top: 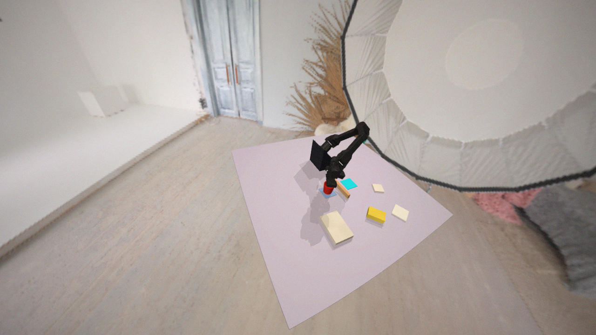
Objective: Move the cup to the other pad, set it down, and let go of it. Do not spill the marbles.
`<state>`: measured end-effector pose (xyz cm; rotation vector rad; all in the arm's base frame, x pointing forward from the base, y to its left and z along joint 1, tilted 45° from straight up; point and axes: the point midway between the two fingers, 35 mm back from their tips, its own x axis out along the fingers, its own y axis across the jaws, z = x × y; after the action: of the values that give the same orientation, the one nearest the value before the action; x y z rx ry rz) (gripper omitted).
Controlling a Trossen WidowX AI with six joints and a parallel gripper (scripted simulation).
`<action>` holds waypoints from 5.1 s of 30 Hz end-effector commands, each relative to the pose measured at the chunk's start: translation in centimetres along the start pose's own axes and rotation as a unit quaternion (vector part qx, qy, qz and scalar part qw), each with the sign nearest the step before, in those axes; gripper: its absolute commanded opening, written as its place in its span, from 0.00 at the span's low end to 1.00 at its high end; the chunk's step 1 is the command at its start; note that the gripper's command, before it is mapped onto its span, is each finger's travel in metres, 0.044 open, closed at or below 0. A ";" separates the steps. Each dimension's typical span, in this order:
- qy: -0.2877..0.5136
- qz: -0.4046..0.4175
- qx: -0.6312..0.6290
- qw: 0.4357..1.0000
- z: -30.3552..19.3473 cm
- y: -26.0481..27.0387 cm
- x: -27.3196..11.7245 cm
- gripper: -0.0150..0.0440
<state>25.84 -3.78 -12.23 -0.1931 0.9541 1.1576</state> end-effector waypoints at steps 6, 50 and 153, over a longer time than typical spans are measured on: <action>0.000 -0.001 0.000 1.000 0.0 -0.1 -1.3 0.25; -0.004 0.000 0.004 1.000 1.1 0.7 -5.6 0.25; -0.006 0.003 0.003 1.000 17.0 10.5 -4.8 0.25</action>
<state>25.81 7.03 5.32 -0.1872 0.9487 1.1595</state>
